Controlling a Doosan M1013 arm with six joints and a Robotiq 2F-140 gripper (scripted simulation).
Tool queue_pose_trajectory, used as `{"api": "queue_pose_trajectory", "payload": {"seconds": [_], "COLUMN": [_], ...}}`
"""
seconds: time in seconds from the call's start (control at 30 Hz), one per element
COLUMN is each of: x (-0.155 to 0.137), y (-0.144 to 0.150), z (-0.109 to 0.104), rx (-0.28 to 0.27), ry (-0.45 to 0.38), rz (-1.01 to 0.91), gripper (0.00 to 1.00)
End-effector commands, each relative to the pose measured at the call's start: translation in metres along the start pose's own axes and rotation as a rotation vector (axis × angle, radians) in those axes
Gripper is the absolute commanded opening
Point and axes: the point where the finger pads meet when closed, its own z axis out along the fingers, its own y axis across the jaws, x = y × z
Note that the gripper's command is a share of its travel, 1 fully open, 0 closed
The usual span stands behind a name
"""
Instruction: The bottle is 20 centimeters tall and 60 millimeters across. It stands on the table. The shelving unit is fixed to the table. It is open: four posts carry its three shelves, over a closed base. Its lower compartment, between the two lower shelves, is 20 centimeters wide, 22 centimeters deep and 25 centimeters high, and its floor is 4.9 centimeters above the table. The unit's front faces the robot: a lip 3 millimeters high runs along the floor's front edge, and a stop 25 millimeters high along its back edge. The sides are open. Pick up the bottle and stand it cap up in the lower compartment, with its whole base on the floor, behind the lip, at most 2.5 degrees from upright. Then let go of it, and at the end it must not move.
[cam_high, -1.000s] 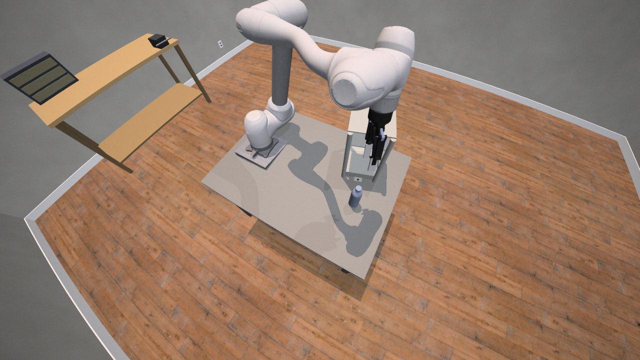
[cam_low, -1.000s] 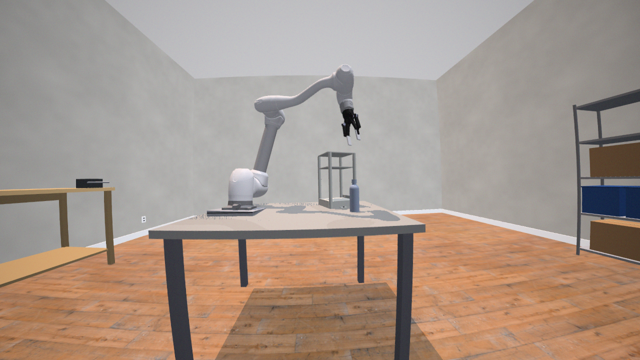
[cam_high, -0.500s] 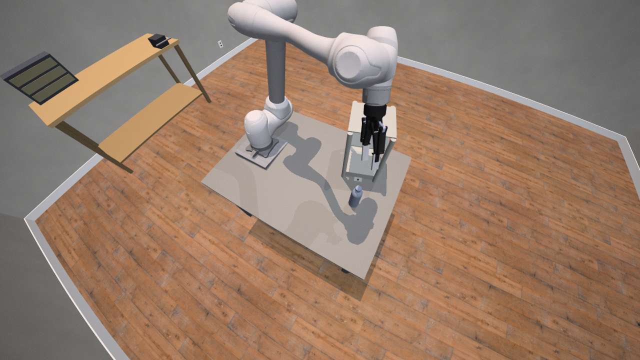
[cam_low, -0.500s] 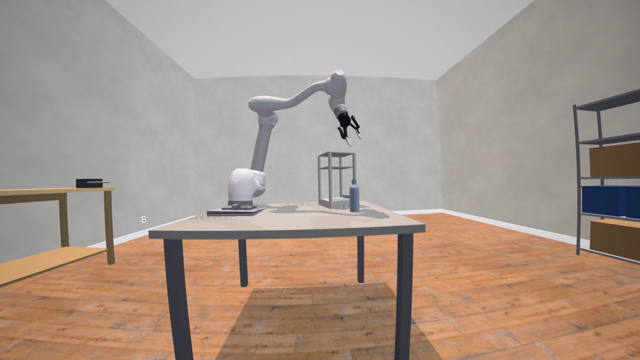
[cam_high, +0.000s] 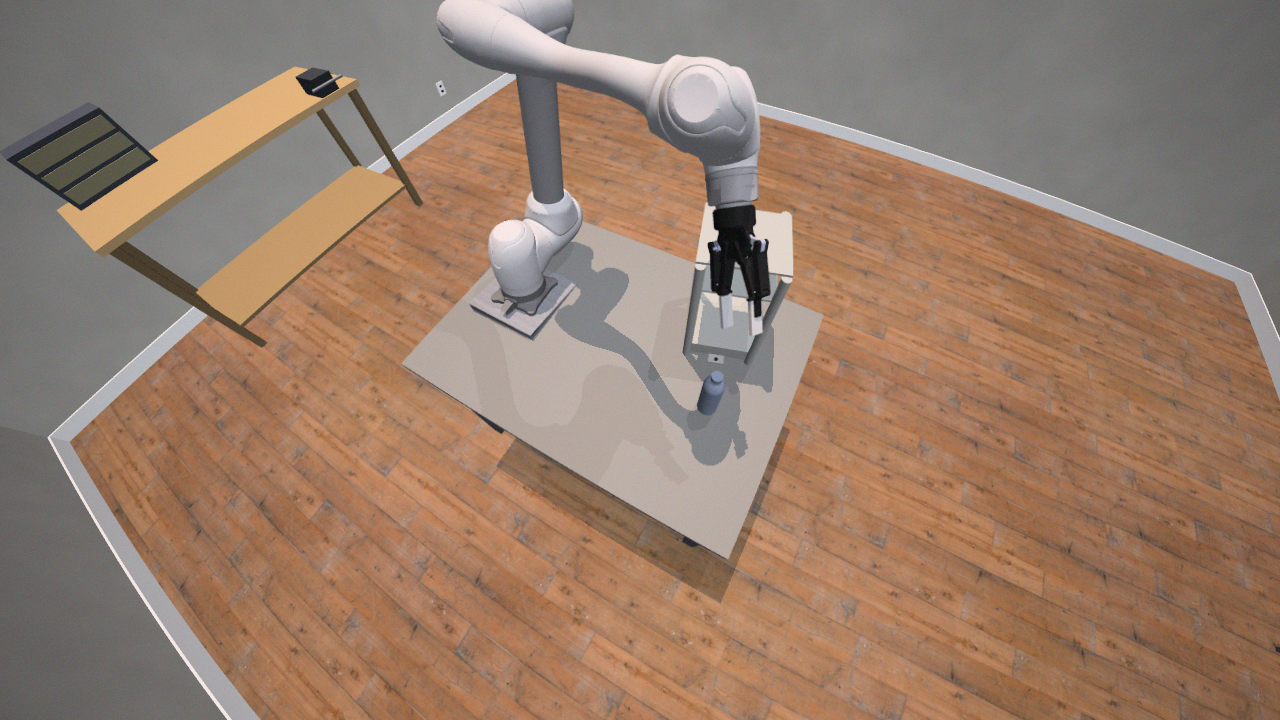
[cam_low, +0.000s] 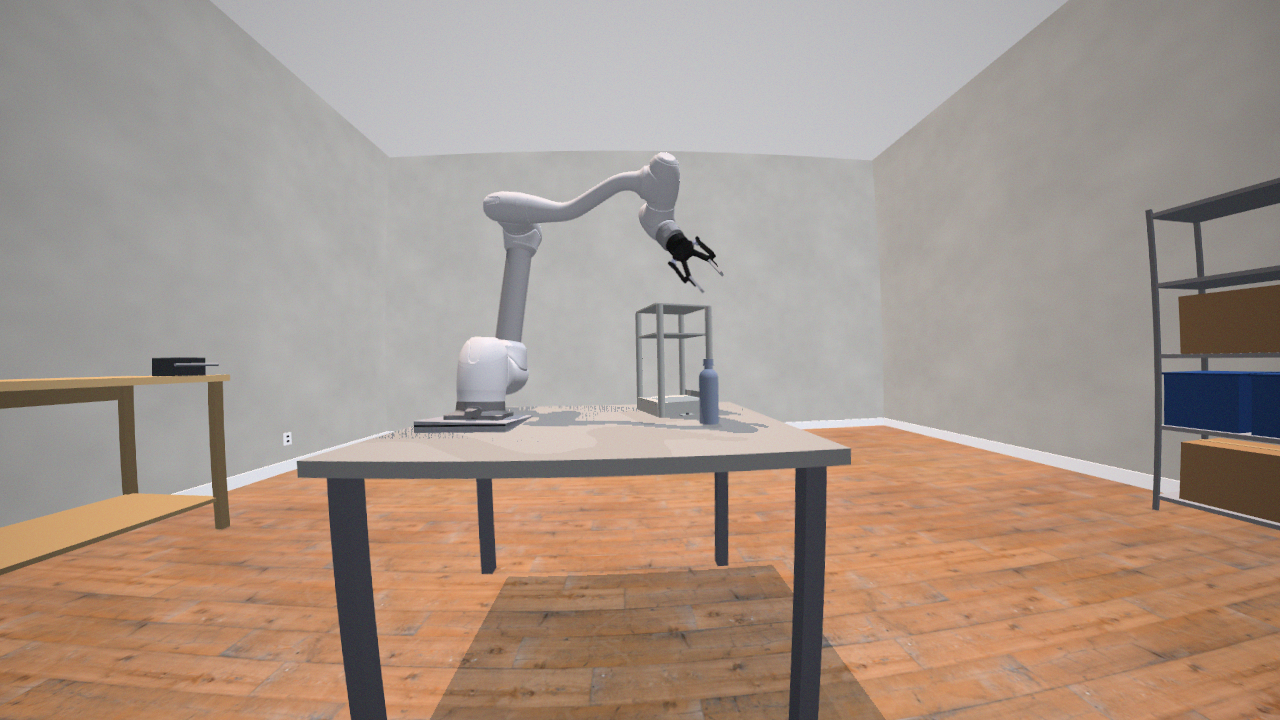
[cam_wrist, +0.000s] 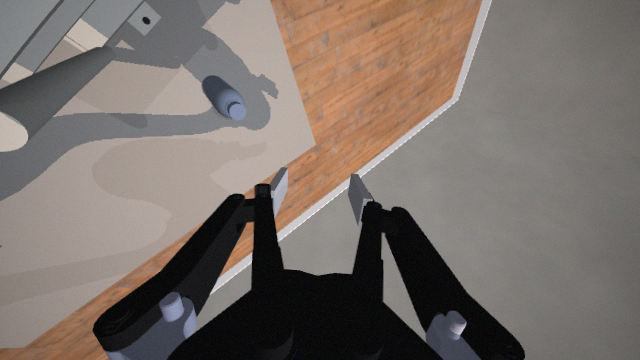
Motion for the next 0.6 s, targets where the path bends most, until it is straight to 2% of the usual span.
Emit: {"api": "queue_pose_trajectory", "payload": {"seconds": [0.0,0.1,0.3,0.37,0.57], "x": [-0.0002,-0.0019,-0.0029,-0.0010,-0.0002], "y": [0.0000,0.0009,0.0018,0.0006,0.0000], "z": [-0.0001,0.0009,0.0013,0.0003,-0.0001], "rx": [-0.004,-0.035,-0.201,-0.236,-0.251], "ry": [0.000,-0.003,-0.005,-0.002,0.000], "rz": [-0.003,-0.029,-0.193,-0.233,-0.250], "gripper": [0.48,0.48,0.48,0.48,0.48]}}
